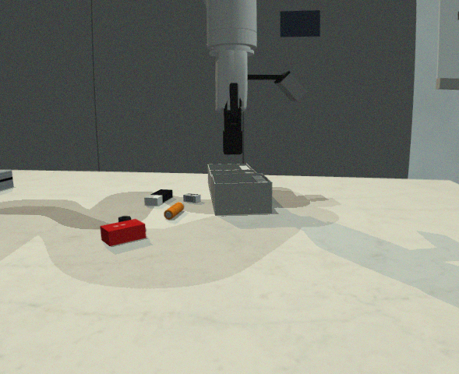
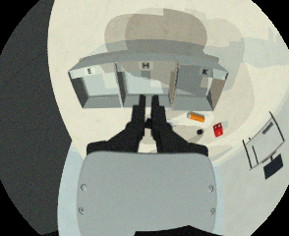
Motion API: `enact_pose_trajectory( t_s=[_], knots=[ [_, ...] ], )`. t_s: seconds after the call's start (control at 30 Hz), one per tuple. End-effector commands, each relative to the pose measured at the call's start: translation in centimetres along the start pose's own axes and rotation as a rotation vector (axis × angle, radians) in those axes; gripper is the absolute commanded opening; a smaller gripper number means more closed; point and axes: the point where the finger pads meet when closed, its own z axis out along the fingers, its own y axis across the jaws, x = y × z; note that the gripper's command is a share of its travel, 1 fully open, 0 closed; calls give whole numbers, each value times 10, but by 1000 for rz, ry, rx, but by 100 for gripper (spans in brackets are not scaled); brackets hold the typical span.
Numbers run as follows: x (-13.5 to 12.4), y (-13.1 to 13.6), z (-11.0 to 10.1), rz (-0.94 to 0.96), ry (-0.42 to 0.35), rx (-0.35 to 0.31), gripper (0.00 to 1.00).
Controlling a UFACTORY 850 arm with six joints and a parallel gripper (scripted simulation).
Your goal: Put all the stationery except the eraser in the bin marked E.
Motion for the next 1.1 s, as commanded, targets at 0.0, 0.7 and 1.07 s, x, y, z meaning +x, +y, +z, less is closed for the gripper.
enact_pose_trajectory(
  t_s=[0.0, 0.7, 1.07],
  knots=[
    [1, -1, 2, 0, 2, 0, 7],
    [1, -1, 52, 0, 2, 0, 7],
    [1, -1, 58, 0, 2, 0, 7]
  ],
)
